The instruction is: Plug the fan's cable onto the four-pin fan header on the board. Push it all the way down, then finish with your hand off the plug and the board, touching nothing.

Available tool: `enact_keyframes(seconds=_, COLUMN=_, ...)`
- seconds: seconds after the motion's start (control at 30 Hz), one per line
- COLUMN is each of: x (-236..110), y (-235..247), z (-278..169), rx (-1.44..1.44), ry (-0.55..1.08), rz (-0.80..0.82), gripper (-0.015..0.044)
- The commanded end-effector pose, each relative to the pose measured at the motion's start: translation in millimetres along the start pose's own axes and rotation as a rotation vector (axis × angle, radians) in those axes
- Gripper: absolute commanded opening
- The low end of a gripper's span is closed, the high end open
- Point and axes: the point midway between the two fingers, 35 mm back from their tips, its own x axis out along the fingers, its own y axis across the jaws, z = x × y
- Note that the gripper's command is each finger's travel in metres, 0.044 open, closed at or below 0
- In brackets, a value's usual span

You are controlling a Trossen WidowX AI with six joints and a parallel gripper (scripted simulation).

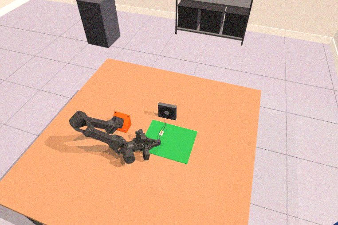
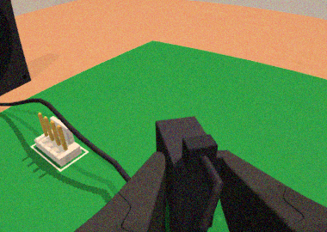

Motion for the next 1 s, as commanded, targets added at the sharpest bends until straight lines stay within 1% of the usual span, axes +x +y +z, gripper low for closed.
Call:
enact_keyframes(seconds=0.0, x=0.0, y=0.0, z=0.0, rx=0.0, ry=0.0, rz=0.0, gripper=0.014)
enact_keyframes(seconds=0.8, x=0.0, y=0.0, z=0.0, rx=0.0, ry=0.0, rz=0.0, gripper=0.014)
enact_keyframes(seconds=0.97, x=-8.3, y=-2.6, z=1.1, rx=-0.002, ry=0.003, rz=0.003, gripper=0.014)
